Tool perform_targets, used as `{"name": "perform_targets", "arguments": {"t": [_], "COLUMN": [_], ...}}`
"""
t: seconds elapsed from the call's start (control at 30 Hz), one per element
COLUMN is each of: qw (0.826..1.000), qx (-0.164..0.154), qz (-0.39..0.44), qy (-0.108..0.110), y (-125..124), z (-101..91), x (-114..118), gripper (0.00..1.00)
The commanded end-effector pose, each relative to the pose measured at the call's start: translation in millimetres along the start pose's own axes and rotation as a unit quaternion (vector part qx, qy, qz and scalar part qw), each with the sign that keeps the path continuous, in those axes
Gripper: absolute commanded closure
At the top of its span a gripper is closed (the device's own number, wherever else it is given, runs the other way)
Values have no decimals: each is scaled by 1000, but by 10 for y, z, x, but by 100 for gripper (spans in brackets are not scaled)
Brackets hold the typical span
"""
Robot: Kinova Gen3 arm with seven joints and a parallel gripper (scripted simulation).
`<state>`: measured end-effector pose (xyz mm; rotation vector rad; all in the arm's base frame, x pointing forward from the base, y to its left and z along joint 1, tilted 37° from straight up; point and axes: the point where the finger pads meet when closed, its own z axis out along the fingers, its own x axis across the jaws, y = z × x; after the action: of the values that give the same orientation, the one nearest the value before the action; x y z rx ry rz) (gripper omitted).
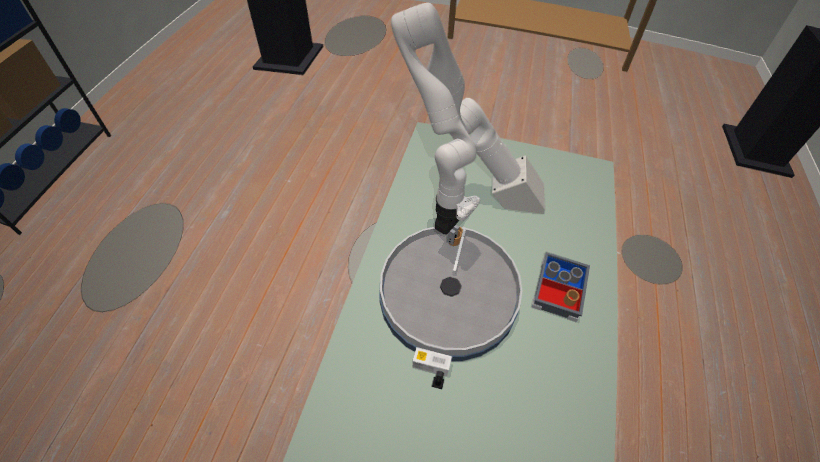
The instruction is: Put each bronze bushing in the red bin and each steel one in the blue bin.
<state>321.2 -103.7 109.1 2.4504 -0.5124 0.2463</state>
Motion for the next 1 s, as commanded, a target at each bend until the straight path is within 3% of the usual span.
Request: {"name": "perform_targets", "arguments": {"t": [0.0,0.97], "qw": [1000,1000], "qx": [1,1], "qz": [0,0], "qy": [1,1], "y": [-5,-6], "z": [-9,-102], "x": [1,1], "gripper": [100,100]}}
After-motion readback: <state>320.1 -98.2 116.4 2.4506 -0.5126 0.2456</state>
